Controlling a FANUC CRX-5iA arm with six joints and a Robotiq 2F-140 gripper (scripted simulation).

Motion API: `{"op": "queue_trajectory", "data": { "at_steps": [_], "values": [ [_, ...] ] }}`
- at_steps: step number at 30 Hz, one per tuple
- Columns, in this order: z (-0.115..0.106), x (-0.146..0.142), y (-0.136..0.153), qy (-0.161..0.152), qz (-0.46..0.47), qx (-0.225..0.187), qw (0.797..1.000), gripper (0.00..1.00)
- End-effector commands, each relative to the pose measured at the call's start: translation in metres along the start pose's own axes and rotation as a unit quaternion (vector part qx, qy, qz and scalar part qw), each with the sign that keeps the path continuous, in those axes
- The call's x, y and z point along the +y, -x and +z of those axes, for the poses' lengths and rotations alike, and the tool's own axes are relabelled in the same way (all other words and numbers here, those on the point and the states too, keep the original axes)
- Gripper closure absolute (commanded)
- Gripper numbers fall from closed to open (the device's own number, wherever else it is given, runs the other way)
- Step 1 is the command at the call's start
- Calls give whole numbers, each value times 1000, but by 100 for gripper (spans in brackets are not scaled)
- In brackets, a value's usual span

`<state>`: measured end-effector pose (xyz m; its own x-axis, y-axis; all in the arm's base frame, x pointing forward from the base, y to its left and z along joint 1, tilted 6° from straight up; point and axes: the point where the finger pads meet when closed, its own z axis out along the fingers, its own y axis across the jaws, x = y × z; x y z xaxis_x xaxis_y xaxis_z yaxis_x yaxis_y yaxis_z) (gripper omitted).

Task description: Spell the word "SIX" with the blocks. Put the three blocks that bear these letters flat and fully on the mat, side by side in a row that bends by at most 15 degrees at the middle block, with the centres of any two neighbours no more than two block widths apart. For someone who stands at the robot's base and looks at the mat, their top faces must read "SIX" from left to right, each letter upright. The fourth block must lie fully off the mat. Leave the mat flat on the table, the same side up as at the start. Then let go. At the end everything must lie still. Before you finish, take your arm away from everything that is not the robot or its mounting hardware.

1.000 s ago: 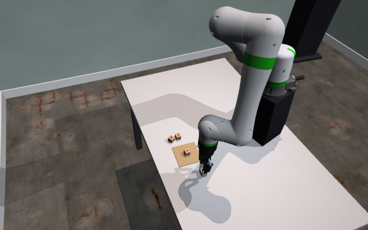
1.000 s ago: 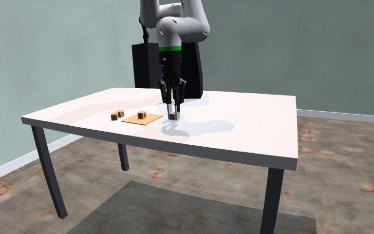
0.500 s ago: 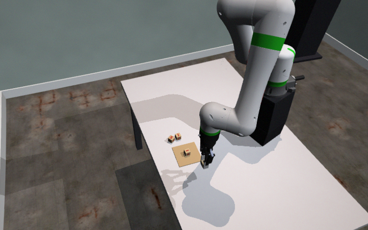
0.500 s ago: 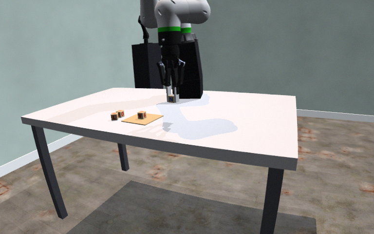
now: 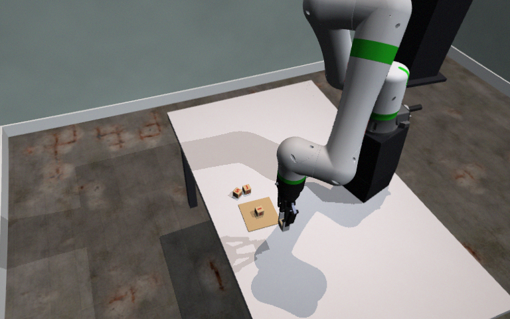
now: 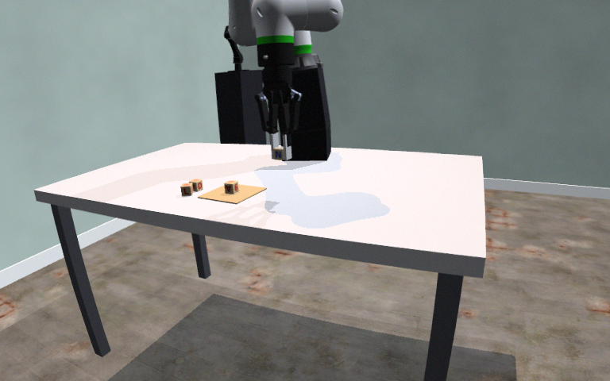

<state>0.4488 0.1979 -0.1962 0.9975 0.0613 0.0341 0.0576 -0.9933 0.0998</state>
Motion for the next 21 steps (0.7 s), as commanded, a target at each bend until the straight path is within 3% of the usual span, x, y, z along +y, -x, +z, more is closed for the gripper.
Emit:
{"op": "queue_trajectory", "data": {
  "at_steps": [1,17,21],
  "values": [
    [0,1,0,0,-3,0,1000,84],
    [-1,43,-17,-1,-191,0,982,84],
    [-1,59,-22,-1,-262,0,965,84]
  ]
}}
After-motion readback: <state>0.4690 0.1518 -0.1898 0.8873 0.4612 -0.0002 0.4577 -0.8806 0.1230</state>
